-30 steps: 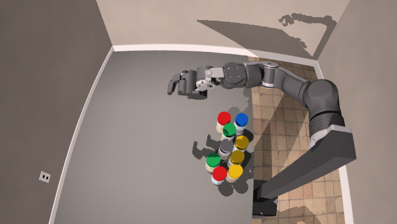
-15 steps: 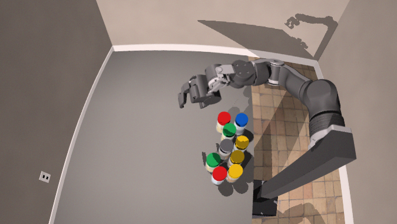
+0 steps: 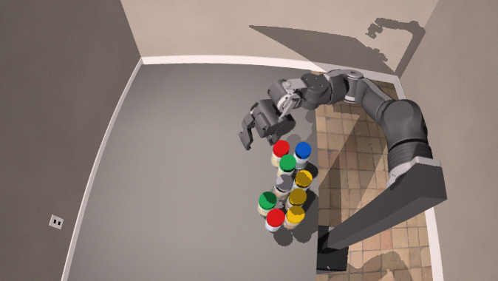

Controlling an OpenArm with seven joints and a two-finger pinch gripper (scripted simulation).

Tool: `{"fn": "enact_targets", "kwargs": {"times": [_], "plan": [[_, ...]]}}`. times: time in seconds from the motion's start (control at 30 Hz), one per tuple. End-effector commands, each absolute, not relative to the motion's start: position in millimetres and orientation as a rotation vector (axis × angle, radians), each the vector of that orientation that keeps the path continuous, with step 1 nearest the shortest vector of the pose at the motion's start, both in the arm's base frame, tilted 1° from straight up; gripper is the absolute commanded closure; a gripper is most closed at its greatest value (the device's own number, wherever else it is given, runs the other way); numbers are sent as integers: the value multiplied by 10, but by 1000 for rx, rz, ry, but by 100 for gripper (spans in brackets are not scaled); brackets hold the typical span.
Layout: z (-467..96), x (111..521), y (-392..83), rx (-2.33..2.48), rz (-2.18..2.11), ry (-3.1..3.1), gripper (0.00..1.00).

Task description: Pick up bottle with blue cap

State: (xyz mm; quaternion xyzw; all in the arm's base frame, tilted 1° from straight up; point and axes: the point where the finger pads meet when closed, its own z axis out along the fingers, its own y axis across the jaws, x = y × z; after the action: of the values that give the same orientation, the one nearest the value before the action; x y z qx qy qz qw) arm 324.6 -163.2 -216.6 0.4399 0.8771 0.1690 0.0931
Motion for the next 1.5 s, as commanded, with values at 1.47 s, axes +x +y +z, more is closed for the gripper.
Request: {"fn": "enact_targets", "kwargs": {"times": [1.47], "plan": [[-1977, 2201, -1179, 877, 700, 3108, 55]]}}
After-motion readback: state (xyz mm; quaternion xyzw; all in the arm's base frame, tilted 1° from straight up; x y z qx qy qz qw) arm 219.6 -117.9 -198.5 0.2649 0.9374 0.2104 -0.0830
